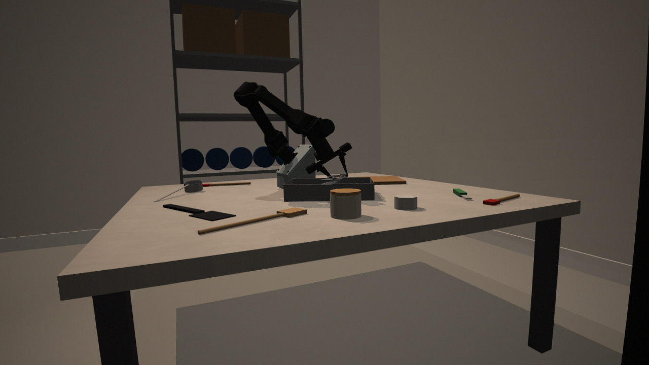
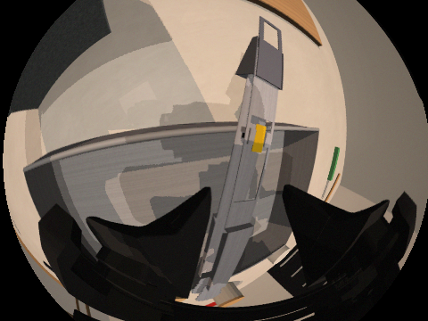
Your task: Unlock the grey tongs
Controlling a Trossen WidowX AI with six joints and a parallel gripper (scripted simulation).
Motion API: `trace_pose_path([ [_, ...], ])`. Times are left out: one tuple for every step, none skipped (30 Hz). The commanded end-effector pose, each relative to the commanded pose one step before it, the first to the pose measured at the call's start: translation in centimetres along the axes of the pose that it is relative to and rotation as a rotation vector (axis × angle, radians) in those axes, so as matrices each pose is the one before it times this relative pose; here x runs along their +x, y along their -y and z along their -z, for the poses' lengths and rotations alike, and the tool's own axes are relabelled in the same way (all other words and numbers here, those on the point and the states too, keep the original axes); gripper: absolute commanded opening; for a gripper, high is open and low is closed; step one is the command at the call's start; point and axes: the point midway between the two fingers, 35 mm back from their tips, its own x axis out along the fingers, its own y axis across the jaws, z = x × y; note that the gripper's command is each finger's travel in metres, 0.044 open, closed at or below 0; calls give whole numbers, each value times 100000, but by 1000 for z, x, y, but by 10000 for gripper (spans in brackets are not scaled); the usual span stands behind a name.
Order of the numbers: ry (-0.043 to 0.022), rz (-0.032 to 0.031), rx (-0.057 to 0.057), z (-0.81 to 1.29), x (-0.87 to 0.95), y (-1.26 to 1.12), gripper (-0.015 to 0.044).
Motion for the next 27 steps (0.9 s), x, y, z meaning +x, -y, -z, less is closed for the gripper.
trace_pose_path([
  [871, -283, -334, -199, 959, -192, 260],
  [-4, -4, -1, -9, 164, -9, 260],
  [-4, -4, -1, -10, 164, -9, 260],
  [-4, -4, -1, -10, 164, -10, 260],
  [-4, -4, -1, -11, 164, -10, 260],
  [-4, -4, -1, -12, 163, -11, 260],
  [-4, -4, -1, -13, 163, -12, 260],
  [-4, -5, -1, -14, 163, -12, 260],
  [-4, -5, -1, -15, 163, -13, 260],
  [-4, -5, -1, -15, 163, -14, 260],
  [-4, -5, -1, -16, 163, -14, 260],
  [-4, -5, -1, -17, 163, -15, 260],
  [-4, -5, -1, -18, 162, -16, 260],
  [-4, -5, -1, -19, 162, -16, 260],
  [-4, -6, -1, -20, 162, -17, 260],
  [-3, -5, -1, -17, 132, -14, 260],
  [-2, -3, -1, -10, 80, -9, 260],
  [-1, -1, 0, -4, 27, -3, 260],
  [0, 0, 0, 0, 0, 0, 260],
  [0, 0, 0, 0, 0, 0, 260],
  [0, 0, 0, 0, 0, 0, 260],
  [-685, 101, 379, 167, -345, 132, 253],
  [0, 0, 0, 0, 0, 0, 247],
  [0, 0, 0, 0, 0, 0, 240],
  [0, 0, 0, 0, 0, 0, 233],
  [0, 0, 0, 0, 0, 0, 227],
  [0, 0, 0, 0, 0, 0, 220],
])
